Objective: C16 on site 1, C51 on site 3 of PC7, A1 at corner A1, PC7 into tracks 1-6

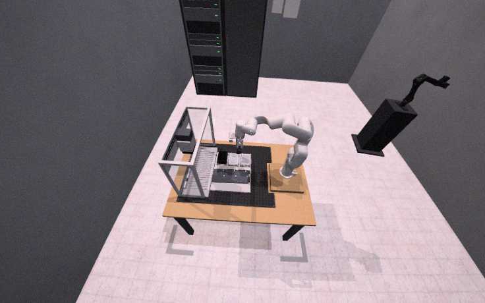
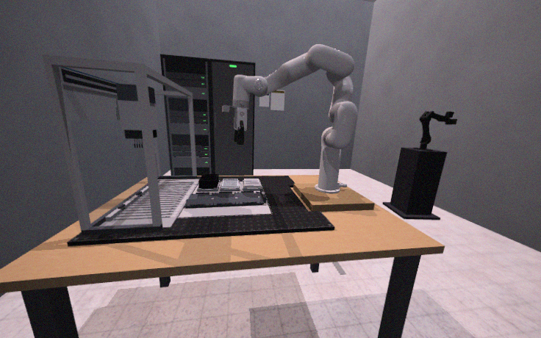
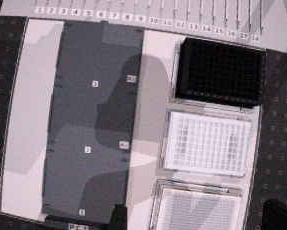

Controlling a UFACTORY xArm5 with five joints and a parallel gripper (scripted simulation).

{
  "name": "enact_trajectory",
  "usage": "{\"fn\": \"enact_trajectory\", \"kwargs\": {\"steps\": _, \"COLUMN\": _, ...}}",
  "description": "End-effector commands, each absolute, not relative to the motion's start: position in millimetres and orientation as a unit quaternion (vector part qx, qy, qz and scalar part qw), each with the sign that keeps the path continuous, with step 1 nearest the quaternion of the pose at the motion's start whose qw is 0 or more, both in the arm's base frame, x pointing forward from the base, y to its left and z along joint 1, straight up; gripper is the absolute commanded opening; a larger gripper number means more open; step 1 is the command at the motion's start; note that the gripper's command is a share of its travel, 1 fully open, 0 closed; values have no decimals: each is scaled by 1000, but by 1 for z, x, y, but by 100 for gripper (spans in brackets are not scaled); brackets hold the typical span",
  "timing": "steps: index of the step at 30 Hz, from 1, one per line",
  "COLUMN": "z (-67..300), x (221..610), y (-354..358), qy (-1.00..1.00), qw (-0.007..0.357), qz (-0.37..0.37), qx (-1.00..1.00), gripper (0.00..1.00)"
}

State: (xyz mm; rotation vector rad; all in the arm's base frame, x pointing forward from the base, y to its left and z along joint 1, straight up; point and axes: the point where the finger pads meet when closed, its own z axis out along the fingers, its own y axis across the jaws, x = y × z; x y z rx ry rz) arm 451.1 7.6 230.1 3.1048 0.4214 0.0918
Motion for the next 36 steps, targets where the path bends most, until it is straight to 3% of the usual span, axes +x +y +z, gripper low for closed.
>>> {"fn": "enact_trajectory", "kwargs": {"steps": 1, "z": 224, "x": 470, "y": 2, "qy": 202, "qw": -1, "qz": 28, "qx": 979, "gripper": 100}}
{"fn": "enact_trajectory", "kwargs": {"steps": 36, "z": 158, "x": 604, "y": -39, "qy": 659, "qw": 2, "qz": 6, "qx": 752, "gripper": 100}}
